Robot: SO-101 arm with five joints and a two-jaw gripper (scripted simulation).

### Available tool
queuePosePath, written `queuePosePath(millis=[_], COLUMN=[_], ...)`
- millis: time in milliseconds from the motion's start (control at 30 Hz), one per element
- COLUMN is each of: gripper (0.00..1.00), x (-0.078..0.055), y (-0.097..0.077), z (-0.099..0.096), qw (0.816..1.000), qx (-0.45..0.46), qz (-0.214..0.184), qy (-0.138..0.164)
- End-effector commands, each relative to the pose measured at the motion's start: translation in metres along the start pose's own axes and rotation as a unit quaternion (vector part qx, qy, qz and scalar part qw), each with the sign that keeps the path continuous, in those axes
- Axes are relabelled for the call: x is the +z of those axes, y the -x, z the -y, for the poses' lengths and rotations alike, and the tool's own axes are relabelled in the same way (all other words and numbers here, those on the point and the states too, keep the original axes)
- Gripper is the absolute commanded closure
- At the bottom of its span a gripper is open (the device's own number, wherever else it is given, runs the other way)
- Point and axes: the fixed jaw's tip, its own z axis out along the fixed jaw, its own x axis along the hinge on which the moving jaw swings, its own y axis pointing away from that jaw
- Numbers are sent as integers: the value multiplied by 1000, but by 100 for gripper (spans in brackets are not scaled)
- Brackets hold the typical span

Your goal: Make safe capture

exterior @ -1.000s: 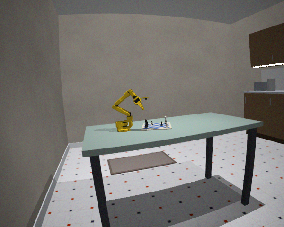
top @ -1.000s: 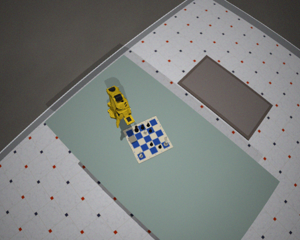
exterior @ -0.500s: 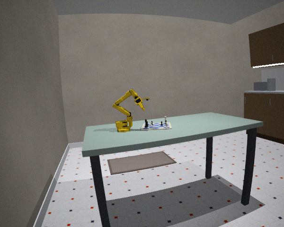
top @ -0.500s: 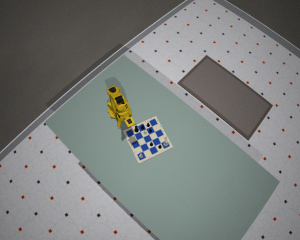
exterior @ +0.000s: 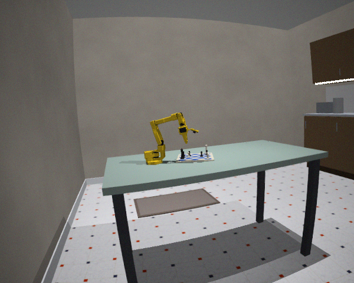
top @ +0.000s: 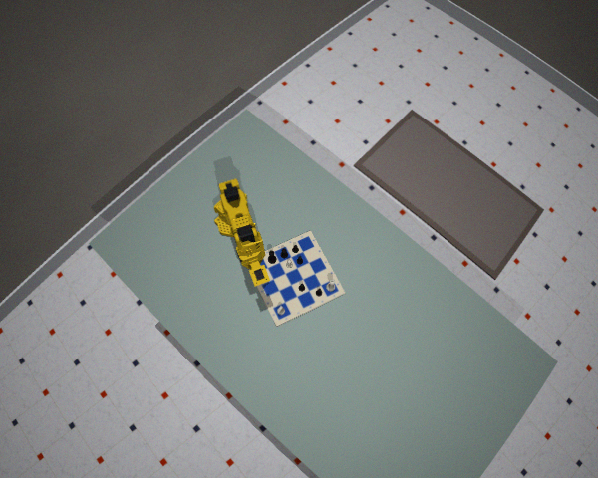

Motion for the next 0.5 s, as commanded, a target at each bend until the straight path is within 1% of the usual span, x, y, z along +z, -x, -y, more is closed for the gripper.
queuePosePath(millis=[0,467], gripper=[100,100], x=[7,8], y=[7,7], z=[4,5], qw=[999,999], qx=[15,17], qz=[-29,-33], qy=[1,1])
